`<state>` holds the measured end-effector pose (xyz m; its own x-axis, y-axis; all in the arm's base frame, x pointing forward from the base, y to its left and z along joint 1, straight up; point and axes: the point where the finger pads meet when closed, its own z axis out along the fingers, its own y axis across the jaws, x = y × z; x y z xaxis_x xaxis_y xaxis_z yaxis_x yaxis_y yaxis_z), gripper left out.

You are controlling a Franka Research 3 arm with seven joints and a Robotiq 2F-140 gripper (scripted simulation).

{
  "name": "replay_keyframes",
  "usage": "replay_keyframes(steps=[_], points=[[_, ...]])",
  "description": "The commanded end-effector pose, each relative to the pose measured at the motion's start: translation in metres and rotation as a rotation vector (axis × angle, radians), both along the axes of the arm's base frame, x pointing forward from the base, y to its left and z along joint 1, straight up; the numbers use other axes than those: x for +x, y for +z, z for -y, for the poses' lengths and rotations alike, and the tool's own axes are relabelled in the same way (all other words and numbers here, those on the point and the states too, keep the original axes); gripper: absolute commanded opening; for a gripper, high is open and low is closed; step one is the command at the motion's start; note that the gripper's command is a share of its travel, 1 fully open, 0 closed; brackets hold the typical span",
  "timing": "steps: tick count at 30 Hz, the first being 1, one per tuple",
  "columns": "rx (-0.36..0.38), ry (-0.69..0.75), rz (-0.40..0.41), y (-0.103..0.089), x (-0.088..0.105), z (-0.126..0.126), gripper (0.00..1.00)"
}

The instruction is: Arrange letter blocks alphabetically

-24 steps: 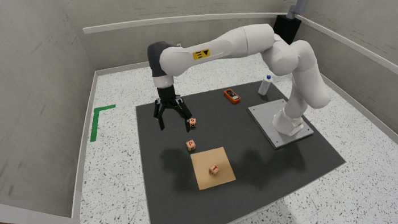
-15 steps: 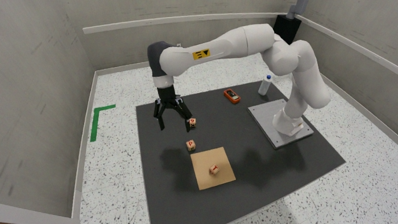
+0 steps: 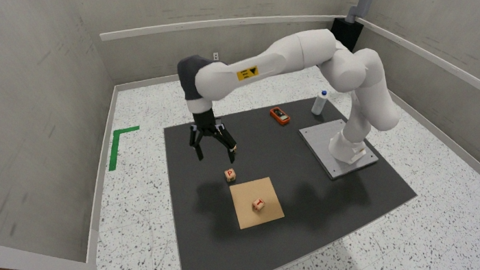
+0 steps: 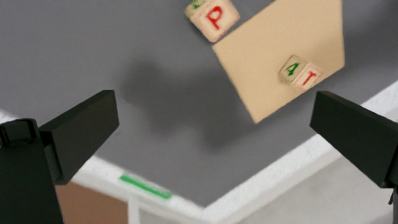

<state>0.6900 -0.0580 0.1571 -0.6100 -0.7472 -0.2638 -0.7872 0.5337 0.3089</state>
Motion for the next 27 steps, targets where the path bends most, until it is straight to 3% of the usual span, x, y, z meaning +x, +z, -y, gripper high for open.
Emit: replay_keyframes(steps=[1,10,16,27], points=[[-0.099,-0.036,-0.091,-0.011,-0.016,-0.052,1.00],[-0.153,-0.040,-0.123,-0.016,-0.027,-0.070,1.00],[-0.296,-0.049,-0.181,-0.027,-0.057,-0.111,1.00],[-0.408,-0.057,-0.201,-0.032,-0.080,-0.138,1.00]])
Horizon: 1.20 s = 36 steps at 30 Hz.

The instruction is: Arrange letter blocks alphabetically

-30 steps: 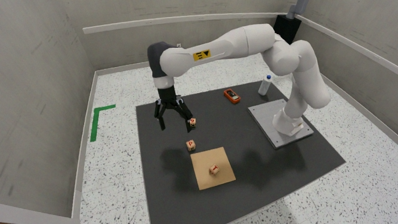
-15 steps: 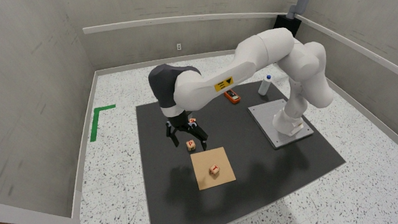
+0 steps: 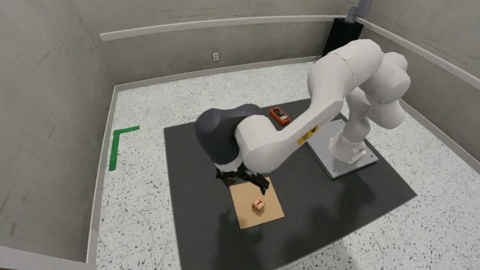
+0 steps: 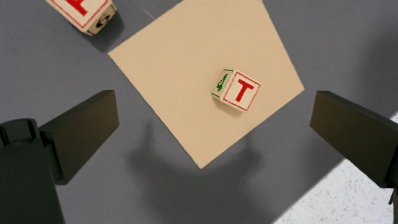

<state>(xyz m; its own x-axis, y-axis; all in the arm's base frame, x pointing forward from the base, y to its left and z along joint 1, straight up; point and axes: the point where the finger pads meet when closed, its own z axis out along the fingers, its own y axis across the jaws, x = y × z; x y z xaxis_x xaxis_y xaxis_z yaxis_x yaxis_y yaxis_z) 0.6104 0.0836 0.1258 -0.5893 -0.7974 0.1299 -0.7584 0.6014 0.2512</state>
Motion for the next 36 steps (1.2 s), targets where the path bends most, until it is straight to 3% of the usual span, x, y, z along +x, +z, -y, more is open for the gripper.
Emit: replay_keyframes(steps=[1,15,36], points=[[-0.103,-0.094,0.005,-0.002,-0.009,-0.006,1.00],[-0.304,-0.083,0.039,-0.007,-0.051,-0.047,1.00],[-0.328,-0.081,0.048,-0.007,-0.056,-0.052,1.00]])
